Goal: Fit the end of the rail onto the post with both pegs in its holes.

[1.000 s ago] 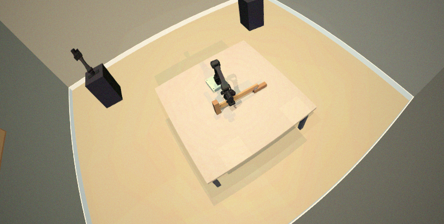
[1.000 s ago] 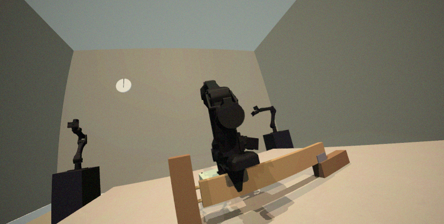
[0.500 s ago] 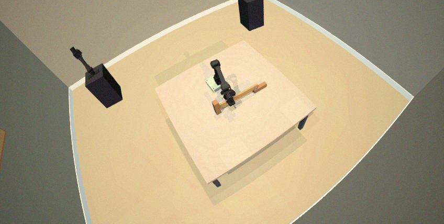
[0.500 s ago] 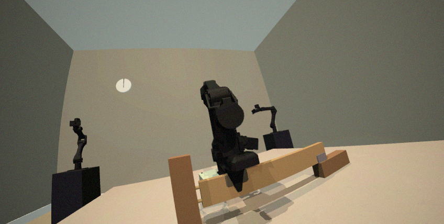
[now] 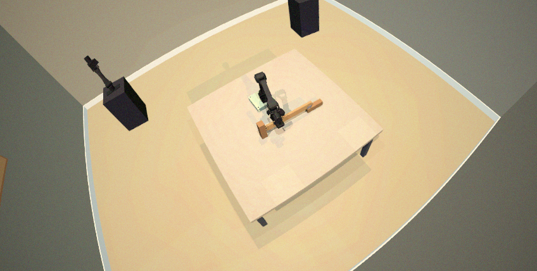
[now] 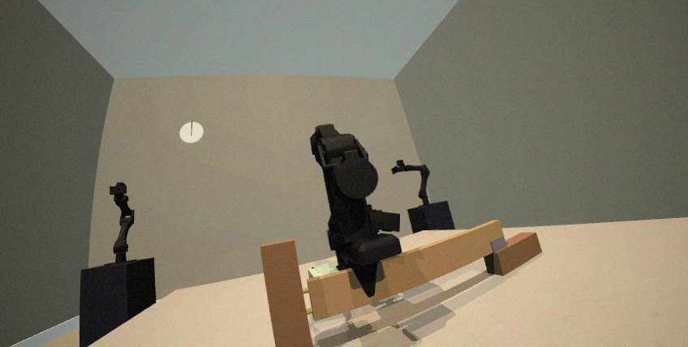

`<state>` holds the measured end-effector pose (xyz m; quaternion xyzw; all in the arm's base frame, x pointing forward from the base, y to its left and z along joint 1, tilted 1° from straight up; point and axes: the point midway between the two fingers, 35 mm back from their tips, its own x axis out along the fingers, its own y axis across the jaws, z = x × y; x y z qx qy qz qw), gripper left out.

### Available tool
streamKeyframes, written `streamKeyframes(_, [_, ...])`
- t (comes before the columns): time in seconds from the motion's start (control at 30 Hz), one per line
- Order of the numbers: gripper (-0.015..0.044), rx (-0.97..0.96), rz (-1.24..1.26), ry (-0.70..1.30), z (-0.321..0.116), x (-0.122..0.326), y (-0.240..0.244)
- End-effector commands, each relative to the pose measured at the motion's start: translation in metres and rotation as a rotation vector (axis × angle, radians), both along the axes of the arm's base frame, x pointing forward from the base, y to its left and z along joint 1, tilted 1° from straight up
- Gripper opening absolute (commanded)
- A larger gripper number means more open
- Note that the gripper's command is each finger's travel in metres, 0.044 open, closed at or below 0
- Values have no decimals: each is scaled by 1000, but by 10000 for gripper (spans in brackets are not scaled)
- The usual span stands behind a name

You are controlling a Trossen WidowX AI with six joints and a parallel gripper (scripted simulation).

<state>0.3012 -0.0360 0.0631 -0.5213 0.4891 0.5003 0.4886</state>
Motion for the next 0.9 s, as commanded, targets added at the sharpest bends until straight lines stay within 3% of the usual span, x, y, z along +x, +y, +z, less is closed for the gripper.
streamKeyframes(0.0, [0,-5,1,-7,3,2,2])
streamKeyframes(0.87, [0,-5,1,-7,-1,0,4])
